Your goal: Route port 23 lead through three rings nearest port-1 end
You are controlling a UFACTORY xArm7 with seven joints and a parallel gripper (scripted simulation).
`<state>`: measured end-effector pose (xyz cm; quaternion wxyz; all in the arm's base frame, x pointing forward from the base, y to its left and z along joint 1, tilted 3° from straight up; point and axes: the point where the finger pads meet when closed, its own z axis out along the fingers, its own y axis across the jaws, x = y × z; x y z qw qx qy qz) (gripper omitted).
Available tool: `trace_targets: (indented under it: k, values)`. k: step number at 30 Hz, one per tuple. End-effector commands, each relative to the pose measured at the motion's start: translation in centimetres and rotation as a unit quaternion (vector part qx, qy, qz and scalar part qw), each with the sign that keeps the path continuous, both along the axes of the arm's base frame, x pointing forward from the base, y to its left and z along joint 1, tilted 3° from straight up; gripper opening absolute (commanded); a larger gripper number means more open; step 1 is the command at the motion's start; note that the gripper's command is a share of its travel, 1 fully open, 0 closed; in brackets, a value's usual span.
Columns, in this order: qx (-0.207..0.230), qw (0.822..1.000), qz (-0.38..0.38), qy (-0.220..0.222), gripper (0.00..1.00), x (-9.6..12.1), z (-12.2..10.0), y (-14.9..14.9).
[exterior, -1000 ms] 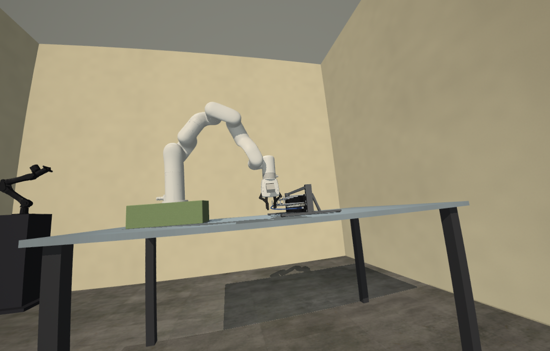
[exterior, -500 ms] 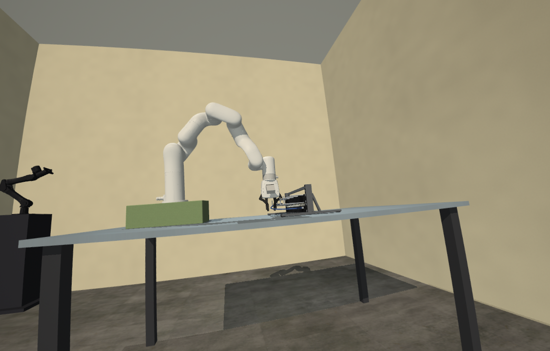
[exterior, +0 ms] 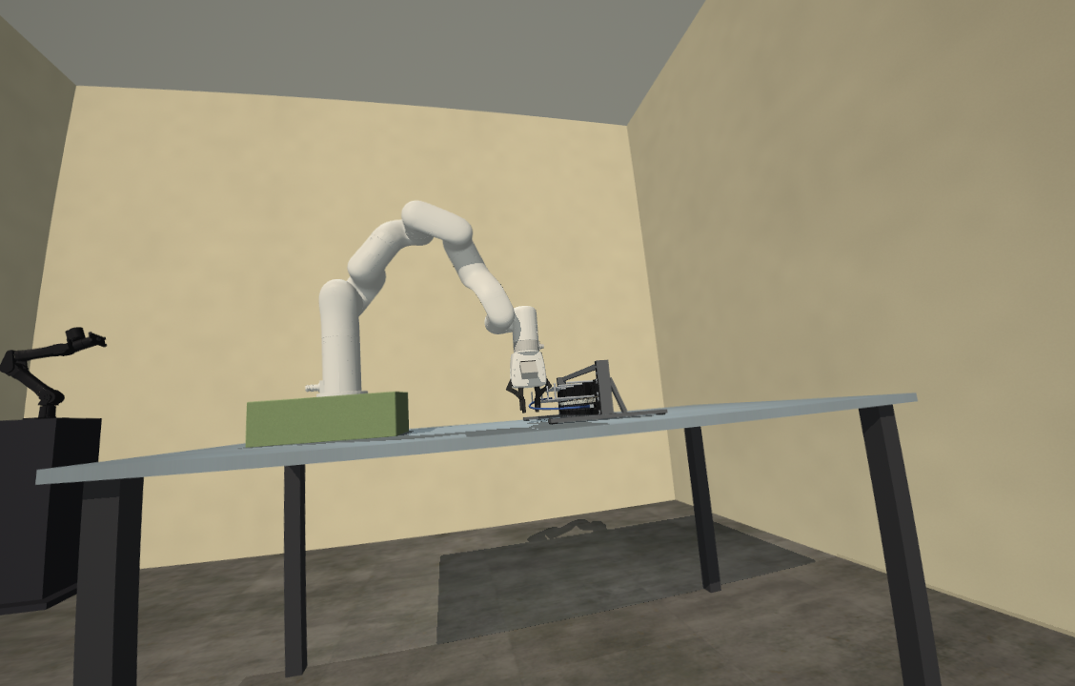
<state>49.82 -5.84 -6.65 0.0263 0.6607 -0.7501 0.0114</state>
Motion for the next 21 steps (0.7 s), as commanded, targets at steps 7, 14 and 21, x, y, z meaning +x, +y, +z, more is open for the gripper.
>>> trace_targets:
  k: [7, 14, 21]
  values:
    - [0.0, 1.0, 0.0, -0.002, 0.33, 0.19, 0.16, -0.01]
    - [0.0, 1.0, 0.0, -0.002, 0.0, 0.19, 0.16, -0.01]
    - [0.0, 1.0, 0.0, -0.002, 0.0, 0.19, 0.16, -0.01]
